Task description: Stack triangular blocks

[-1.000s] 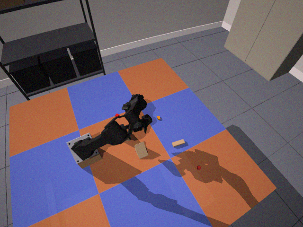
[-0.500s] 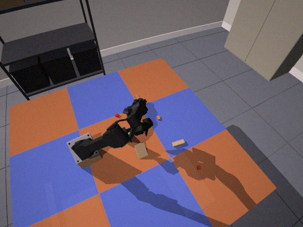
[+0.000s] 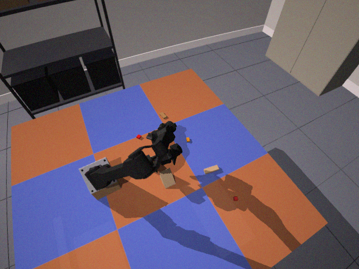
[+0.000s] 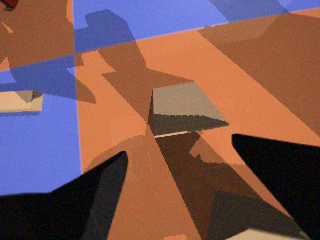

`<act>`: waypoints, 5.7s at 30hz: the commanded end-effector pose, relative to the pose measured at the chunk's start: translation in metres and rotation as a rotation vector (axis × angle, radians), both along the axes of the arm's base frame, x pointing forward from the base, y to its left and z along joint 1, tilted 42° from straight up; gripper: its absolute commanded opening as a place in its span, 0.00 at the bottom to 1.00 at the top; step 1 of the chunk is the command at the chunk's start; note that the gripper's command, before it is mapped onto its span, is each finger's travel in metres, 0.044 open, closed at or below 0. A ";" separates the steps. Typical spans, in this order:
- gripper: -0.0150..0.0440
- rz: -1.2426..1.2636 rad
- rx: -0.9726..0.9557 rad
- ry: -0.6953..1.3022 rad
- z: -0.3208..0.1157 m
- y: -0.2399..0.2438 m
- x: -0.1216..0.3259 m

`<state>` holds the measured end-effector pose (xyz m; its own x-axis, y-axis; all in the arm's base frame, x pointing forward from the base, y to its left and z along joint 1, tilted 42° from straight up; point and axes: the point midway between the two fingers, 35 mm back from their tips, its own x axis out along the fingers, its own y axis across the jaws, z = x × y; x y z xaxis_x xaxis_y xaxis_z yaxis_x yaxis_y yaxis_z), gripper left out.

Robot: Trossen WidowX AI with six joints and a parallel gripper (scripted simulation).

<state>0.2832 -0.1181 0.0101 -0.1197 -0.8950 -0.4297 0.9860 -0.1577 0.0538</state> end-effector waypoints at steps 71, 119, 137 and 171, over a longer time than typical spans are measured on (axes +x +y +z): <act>0.25 0.010 0.300 -0.041 0.015 -0.051 -0.022; 0.74 0.047 1.181 -0.177 0.063 -0.090 -0.032; 1.00 0.048 1.182 -0.178 0.071 -0.084 -0.029; 1.00 0.065 1.152 -0.180 0.123 -0.151 -0.041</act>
